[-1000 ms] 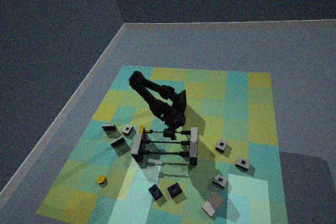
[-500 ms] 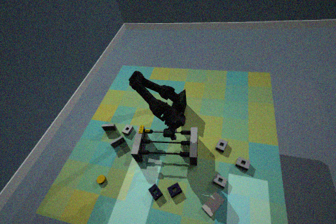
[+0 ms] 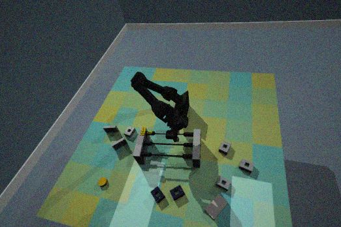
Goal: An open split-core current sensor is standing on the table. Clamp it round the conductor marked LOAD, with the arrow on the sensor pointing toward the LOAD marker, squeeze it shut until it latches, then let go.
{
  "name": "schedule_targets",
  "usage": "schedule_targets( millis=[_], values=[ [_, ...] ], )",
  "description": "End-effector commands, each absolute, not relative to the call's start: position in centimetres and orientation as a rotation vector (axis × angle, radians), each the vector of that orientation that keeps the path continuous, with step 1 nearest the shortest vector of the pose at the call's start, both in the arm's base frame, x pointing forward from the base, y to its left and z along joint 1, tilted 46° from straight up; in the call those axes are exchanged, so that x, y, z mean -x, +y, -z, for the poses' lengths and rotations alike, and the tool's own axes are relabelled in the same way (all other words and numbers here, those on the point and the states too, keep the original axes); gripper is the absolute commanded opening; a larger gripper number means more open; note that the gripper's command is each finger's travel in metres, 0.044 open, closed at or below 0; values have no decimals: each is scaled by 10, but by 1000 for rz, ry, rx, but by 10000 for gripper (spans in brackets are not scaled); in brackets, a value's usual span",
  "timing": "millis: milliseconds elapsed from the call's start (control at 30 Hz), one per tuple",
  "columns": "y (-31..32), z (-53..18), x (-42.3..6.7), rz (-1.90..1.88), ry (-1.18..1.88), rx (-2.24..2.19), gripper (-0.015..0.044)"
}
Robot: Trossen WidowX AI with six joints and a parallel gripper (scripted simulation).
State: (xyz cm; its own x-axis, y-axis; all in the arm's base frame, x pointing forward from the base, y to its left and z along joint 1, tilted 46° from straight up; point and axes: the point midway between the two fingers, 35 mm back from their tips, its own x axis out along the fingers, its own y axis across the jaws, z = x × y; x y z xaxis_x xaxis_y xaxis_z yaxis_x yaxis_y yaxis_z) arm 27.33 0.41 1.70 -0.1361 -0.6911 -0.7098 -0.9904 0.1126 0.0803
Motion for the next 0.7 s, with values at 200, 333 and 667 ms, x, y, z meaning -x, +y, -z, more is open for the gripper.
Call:
schedule_targets(
  millis=[200, 333, 667],
  values=[
    [4, -17, -274, -767, 1886, 1628, 394],
    [4, -17, -274, -767, 1886, 1628, 440],
    [-24, 6, -268, -768, 1888, 1638, 440]
  ],
)
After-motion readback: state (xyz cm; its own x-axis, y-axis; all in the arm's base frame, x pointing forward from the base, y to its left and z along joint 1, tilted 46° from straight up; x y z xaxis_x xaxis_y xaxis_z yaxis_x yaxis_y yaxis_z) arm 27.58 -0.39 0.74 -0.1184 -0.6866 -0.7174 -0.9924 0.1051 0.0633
